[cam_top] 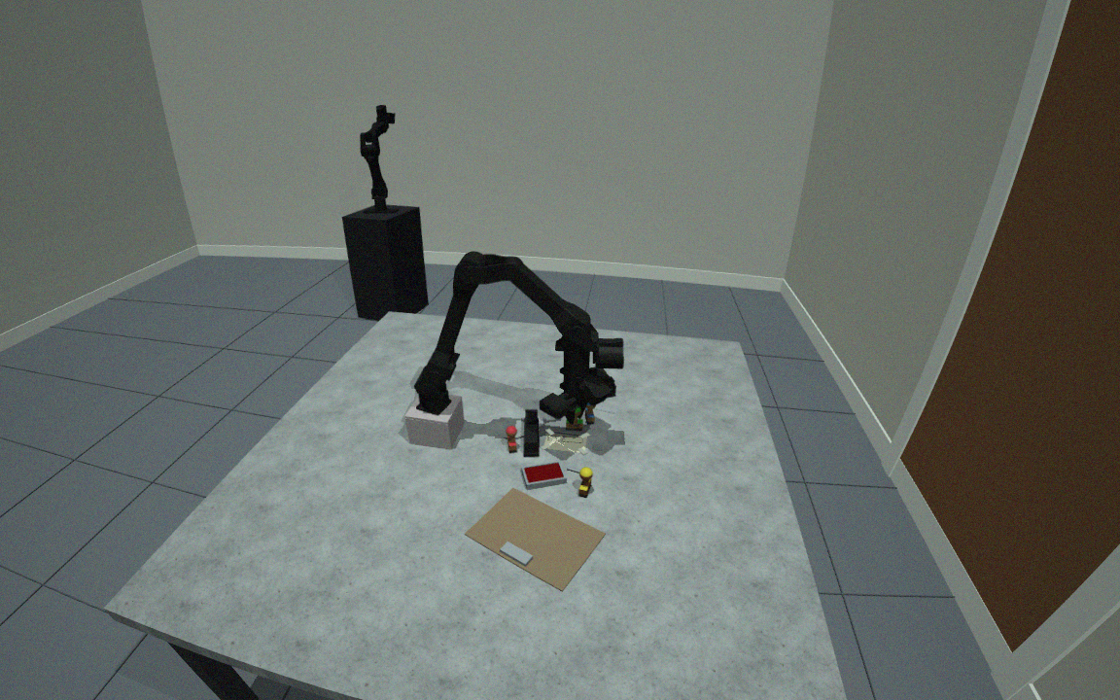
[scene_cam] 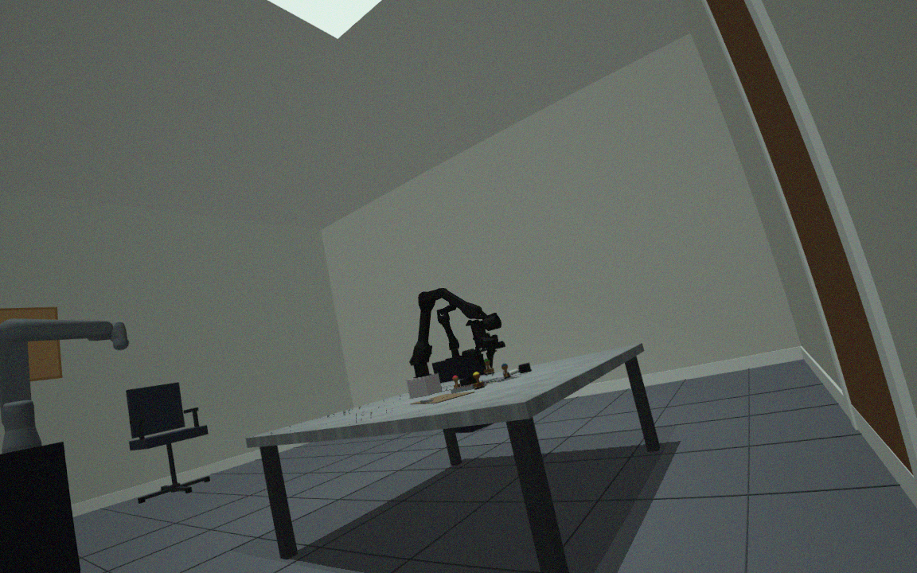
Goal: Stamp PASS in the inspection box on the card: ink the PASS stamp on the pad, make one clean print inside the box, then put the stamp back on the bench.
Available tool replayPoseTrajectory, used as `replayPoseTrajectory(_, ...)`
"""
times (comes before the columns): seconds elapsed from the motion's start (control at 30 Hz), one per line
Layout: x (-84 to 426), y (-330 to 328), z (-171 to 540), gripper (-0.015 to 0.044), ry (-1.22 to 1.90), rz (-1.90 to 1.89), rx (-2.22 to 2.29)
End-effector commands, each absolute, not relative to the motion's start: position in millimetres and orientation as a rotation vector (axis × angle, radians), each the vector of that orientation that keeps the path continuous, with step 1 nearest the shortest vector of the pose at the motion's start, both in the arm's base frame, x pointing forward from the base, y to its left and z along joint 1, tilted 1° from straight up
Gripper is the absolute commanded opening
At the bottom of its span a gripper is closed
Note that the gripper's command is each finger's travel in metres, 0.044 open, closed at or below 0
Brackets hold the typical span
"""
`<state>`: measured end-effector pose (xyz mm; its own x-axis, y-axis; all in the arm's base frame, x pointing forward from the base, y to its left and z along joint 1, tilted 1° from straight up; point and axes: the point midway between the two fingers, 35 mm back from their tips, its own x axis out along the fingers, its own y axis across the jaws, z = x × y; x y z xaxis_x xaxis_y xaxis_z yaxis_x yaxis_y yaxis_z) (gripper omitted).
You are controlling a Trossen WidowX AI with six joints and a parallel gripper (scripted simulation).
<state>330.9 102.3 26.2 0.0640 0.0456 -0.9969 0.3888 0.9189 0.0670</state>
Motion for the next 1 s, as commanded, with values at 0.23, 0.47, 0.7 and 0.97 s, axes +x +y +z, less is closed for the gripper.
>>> replayPoseTrajectory(0.23, 330.5, 101.7, 16.6, 0.0, 1.496, -0.275, 0.357)
replayPoseTrajectory(0.47, 330.4, 101.7, 11.9, 0.0, 1.495, -0.275, 0.357)
replayPoseTrajectory(0.7, 330.4, 101.7, 7.1, 0.0, 1.494, -0.275, 0.357)
replayPoseTrajectory(0.97, 330.2, 101.7, 1.8, 0.0, 1.494, -0.275, 0.356)
